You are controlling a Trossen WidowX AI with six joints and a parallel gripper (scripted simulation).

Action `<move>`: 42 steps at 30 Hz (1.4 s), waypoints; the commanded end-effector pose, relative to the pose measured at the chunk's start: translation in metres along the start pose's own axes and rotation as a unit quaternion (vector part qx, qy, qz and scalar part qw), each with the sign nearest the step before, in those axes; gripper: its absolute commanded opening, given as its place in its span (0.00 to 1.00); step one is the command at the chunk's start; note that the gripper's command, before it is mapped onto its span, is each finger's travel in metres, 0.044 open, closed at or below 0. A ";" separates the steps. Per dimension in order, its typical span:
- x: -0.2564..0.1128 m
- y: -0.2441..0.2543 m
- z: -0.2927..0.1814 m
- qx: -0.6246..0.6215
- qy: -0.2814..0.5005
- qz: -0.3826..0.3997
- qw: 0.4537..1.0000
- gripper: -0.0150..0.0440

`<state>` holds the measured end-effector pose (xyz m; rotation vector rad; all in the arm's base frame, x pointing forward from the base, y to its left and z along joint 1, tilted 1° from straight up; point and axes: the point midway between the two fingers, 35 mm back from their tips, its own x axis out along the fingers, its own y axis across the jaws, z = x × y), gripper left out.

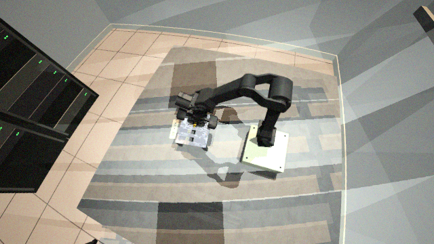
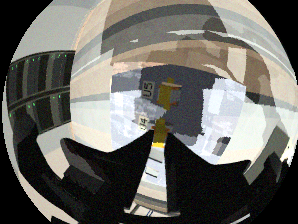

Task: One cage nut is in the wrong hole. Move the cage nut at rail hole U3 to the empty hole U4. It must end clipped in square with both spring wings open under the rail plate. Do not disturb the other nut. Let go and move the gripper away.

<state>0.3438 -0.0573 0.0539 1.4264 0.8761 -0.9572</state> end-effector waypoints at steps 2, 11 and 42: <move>0.000 -0.001 -0.001 -0.003 0.003 0.006 1.000 0.31; 0.000 -0.001 -0.001 -0.003 0.003 0.008 1.000 0.31; 0.000 -0.005 -0.001 -0.003 0.003 0.022 1.000 0.31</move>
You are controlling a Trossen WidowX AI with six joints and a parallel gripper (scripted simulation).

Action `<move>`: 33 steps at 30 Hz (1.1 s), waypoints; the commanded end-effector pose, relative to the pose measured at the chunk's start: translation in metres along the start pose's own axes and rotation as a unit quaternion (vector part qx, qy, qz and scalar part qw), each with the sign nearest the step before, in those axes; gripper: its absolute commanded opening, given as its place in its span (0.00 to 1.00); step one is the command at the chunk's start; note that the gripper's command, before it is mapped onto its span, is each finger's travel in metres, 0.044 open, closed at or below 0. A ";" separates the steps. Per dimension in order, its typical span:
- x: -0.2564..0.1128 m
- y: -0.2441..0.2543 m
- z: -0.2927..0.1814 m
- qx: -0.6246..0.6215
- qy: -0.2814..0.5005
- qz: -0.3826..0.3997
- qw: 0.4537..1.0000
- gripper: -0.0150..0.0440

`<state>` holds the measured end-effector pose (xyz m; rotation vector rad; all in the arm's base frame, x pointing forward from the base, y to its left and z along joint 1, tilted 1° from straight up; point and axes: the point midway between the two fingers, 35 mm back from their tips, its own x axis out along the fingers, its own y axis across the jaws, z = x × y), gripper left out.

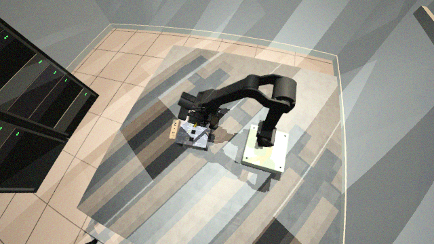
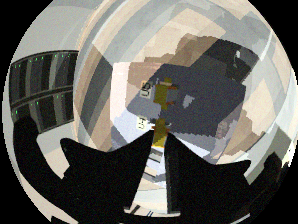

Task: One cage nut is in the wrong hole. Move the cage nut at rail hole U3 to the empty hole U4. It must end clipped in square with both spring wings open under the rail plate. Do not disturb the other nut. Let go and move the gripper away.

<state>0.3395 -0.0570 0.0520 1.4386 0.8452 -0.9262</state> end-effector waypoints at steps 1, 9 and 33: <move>0.000 0.000 -0.001 -0.003 0.003 0.002 1.000 0.31; 0.000 -0.001 -0.001 -0.003 0.003 0.007 1.000 0.31; -0.001 -0.004 -0.001 -0.003 0.003 0.020 1.000 0.31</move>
